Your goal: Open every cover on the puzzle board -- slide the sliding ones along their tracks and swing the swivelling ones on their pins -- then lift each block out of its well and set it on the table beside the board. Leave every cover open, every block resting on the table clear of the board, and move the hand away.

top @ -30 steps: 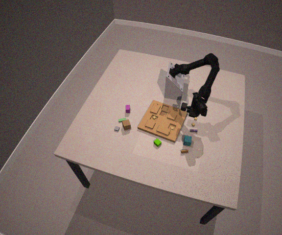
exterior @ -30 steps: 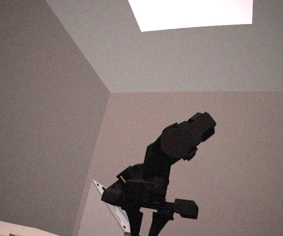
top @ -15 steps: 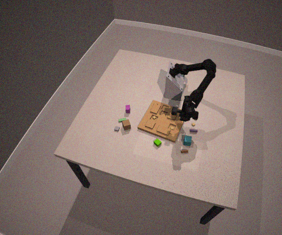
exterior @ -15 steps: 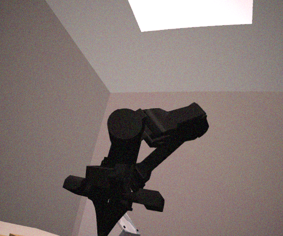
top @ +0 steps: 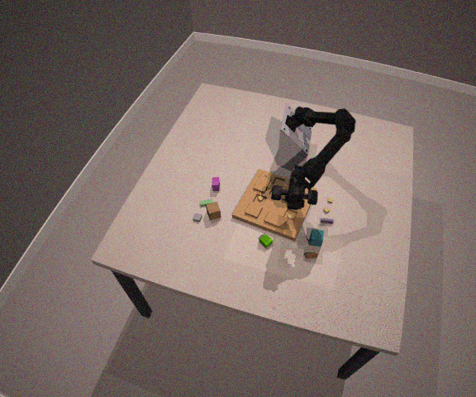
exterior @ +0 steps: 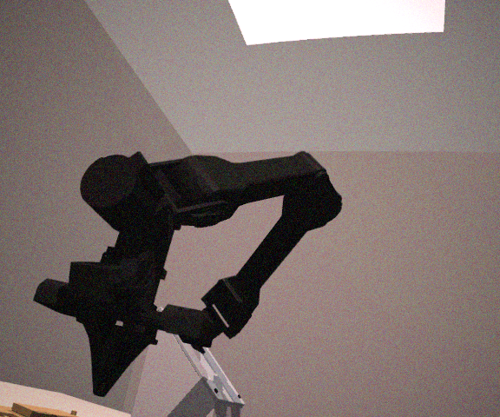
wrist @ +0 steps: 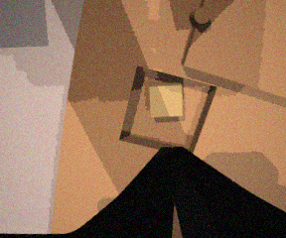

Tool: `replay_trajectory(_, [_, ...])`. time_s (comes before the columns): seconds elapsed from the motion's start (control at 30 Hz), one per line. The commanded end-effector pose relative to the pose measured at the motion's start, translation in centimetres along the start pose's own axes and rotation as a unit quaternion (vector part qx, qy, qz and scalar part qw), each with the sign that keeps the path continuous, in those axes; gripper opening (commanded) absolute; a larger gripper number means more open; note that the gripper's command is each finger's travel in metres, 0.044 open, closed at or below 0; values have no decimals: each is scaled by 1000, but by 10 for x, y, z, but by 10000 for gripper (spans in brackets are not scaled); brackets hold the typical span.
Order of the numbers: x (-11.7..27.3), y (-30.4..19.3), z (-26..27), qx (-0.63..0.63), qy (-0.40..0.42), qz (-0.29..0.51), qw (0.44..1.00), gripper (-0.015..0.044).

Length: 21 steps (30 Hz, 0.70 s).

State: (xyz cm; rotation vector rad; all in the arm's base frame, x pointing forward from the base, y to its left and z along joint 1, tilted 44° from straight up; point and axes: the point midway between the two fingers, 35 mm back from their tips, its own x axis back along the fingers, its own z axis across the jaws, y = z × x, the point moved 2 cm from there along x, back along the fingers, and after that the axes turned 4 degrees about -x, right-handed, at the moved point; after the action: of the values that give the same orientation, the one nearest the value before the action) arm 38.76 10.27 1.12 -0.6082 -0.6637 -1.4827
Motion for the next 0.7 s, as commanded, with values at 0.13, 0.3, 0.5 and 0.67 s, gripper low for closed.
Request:
replay_trajectory(0.13, [-4,5,-5,14,7,0,1000,0])
replay_trajectory(0.3, [-24,6,-5,14,7,0,1000,0])
replay_trajectory(0.5, [-49,4,-3,14,8,1,1000,0])
replay_trajectory(0.67, [-51,4,-2,14,8,1,1000,0])
